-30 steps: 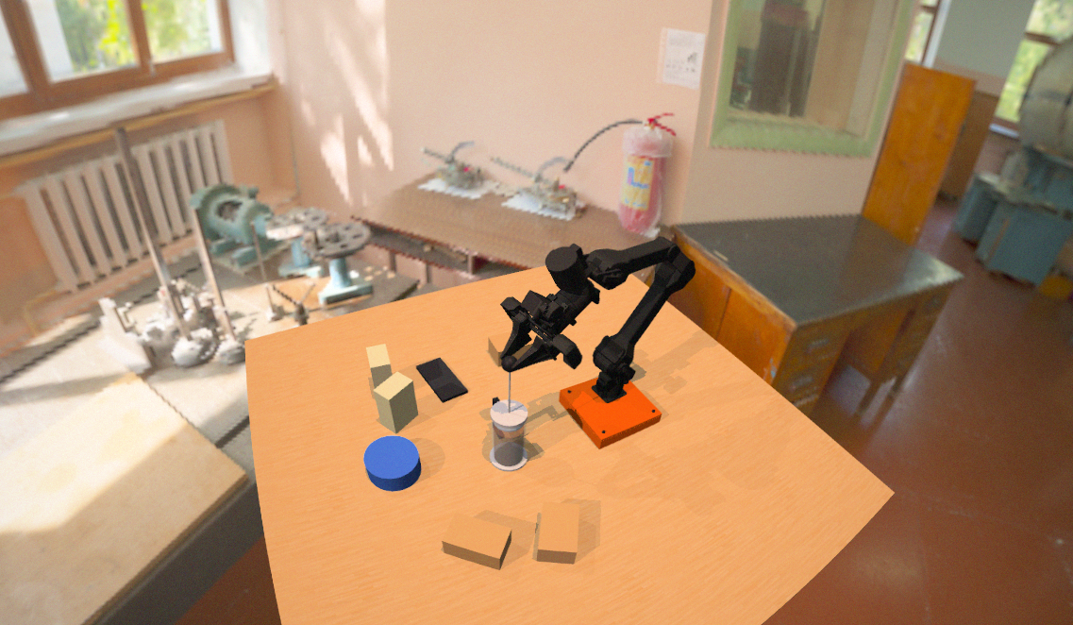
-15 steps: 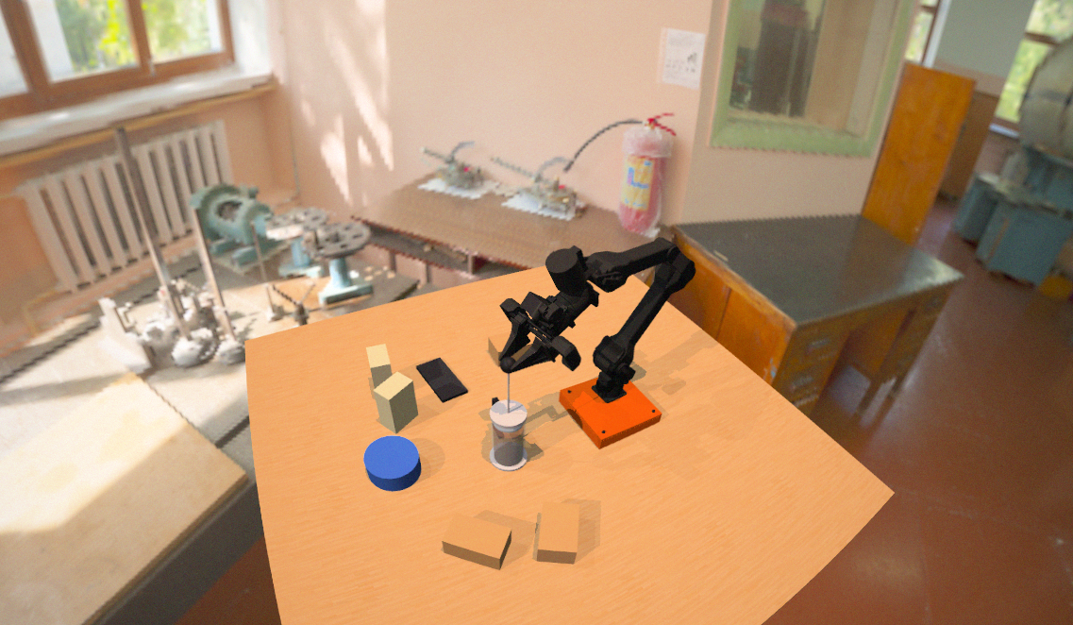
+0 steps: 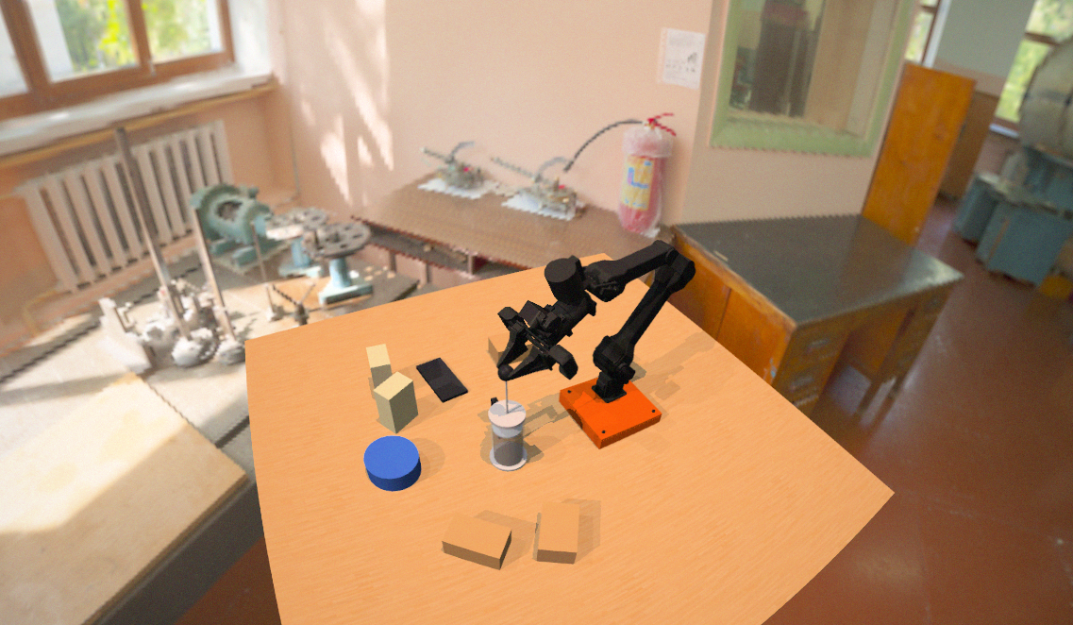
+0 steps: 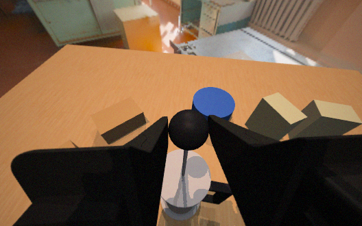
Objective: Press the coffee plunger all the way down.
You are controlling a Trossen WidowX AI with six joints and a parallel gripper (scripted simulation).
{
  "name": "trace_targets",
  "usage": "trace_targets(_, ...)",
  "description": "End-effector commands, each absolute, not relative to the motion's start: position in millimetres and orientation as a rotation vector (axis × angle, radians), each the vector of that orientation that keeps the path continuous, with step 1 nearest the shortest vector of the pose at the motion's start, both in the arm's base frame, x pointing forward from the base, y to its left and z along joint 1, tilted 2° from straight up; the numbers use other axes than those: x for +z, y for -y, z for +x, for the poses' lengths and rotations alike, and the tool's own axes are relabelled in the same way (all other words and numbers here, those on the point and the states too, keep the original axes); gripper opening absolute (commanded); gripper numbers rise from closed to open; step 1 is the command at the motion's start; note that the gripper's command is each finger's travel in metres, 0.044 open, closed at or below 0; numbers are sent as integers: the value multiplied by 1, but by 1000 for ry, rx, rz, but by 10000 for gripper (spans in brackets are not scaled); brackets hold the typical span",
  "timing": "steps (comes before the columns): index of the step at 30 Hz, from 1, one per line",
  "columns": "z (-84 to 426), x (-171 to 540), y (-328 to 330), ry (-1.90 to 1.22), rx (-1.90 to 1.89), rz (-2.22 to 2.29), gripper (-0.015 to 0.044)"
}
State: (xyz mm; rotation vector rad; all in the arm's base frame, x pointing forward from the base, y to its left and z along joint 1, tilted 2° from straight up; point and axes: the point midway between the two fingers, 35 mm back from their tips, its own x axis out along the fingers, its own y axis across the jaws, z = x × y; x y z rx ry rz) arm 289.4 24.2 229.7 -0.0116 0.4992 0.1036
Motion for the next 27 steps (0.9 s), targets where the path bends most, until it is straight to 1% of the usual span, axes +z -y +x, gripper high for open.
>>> trace_targets(1, 287, 209, -24, -536, 100, -8, 126)
trace_targets(27, 291, 167, -25, -535, 100, -8, 126)
